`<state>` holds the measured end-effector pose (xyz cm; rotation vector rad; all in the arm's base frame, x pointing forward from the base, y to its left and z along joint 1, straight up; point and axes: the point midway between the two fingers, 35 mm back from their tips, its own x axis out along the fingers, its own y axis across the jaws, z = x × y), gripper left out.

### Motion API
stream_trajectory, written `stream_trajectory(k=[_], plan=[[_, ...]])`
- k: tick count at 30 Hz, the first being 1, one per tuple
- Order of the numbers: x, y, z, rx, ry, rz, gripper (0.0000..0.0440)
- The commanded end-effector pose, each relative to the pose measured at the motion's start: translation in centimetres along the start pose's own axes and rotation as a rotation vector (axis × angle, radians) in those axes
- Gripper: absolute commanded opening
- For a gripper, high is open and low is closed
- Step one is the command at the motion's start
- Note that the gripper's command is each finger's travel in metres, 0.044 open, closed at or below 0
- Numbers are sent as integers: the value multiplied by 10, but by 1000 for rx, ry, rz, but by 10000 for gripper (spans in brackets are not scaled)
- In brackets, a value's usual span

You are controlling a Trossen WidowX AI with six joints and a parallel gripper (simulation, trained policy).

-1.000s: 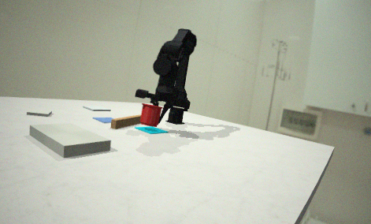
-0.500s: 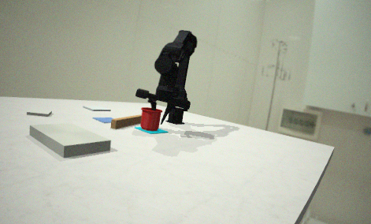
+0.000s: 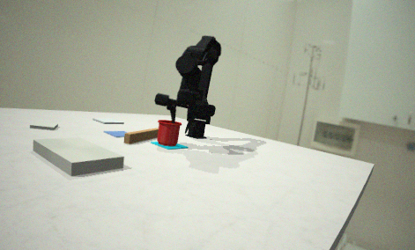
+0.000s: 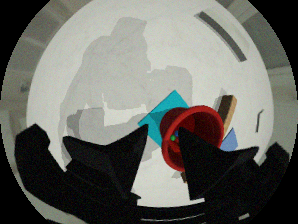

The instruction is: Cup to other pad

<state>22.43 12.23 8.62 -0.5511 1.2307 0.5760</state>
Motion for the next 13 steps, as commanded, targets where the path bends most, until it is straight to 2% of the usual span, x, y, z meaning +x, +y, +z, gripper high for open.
stream_trajectory(k=[1,13], plan=[[-3,2,-1,-3,-19,8,190],[-27,3,3,13,-108,8,264]])
